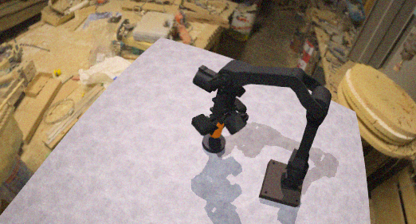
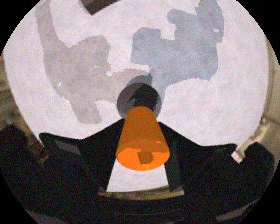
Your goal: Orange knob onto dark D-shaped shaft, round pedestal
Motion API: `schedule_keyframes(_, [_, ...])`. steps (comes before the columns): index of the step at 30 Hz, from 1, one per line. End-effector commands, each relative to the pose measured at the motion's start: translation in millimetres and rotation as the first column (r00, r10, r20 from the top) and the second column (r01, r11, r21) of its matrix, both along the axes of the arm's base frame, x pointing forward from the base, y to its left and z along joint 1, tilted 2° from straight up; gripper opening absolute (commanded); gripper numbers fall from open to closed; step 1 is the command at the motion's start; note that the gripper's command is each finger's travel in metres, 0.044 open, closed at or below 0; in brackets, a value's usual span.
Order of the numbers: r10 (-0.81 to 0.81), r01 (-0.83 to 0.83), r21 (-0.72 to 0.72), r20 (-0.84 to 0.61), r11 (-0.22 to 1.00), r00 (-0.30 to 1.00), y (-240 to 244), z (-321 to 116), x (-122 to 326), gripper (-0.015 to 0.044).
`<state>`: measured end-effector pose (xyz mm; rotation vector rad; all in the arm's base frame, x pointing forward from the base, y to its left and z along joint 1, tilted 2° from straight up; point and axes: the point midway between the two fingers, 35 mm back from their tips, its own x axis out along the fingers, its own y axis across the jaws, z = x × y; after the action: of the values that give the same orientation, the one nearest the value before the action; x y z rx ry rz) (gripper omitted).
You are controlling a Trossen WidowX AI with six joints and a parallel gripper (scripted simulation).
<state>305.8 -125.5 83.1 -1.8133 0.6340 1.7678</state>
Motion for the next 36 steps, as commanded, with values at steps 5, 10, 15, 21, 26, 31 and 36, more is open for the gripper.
schedule_keyframes(5, [0.007, -0.007, 0.000, 0.005, 1.000, 1.000, 0.4, -0.8, 0.3, 0.0000])
schedule_keyframes(10, [0.007, -0.007, 0.000, 0.005, 1.000, 1.000, 0.8, -0.8, -0.8, 0.0000])
schedule_keyframes(15, [0.007, -0.007, 0.000, 0.005, 1.000, 1.000, 1.5, -1.1, -2.6, 0.0000])
schedule_keyframes(21, [0.007, -0.007, 0.000, 0.005, 1.000, 1.000, 2.6, 2.8, -5.7, 0.0000])
schedule_keyframes(26, [-0.080, 0.080, 0.004, 0.002, 0.997, 0.997, 2.9, 3.3, -7.0, 0.0000])
schedule_keyframes(31, [-0.348, 0.348, 0.013, -0.008, 0.937, 0.938, 2.9, 2.5, -7.3, 0.0000])
schedule_keyframes(36, [-0.624, 0.624, 0.020, -0.023, 0.781, 0.781, 2.9, 0.6, -6.9, 0.0000])
